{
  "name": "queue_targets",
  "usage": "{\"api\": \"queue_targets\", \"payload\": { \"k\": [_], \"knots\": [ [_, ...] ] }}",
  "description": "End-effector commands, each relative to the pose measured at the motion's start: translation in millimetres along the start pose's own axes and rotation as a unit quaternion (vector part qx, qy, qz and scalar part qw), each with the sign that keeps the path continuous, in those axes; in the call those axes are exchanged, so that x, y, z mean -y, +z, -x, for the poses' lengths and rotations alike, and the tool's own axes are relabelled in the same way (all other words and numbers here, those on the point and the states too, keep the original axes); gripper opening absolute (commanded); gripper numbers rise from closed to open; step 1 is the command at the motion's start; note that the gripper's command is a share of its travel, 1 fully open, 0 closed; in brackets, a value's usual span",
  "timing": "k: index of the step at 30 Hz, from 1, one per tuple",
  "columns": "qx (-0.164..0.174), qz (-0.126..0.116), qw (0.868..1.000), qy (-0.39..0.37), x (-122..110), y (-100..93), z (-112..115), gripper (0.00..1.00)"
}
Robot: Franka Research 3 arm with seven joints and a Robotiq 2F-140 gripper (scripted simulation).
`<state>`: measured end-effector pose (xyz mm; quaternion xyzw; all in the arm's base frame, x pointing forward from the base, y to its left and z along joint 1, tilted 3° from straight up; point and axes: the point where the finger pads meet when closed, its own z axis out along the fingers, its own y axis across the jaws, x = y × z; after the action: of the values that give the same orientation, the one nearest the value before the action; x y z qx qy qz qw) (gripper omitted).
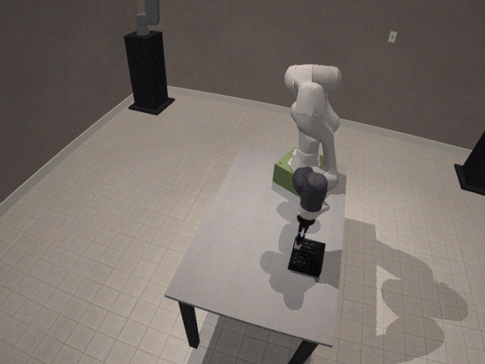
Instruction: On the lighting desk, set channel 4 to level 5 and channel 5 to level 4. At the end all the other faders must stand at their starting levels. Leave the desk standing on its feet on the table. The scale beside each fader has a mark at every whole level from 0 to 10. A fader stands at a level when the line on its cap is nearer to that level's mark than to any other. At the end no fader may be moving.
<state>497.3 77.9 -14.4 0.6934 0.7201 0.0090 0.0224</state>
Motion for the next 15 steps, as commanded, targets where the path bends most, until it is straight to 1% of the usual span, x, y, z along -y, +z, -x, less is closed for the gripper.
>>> {"api": "queue_targets", "payload": {
  "k": [1, 15],
  "knots": [
    [0.0, 0.0, 1.0, 0.004, 0.4, 0.9, 1.0, 0.0],
    [0.0, 0.0, 1.0, 0.004, 0.4, 8.7, 1.0, 0.0]
  ]
}}
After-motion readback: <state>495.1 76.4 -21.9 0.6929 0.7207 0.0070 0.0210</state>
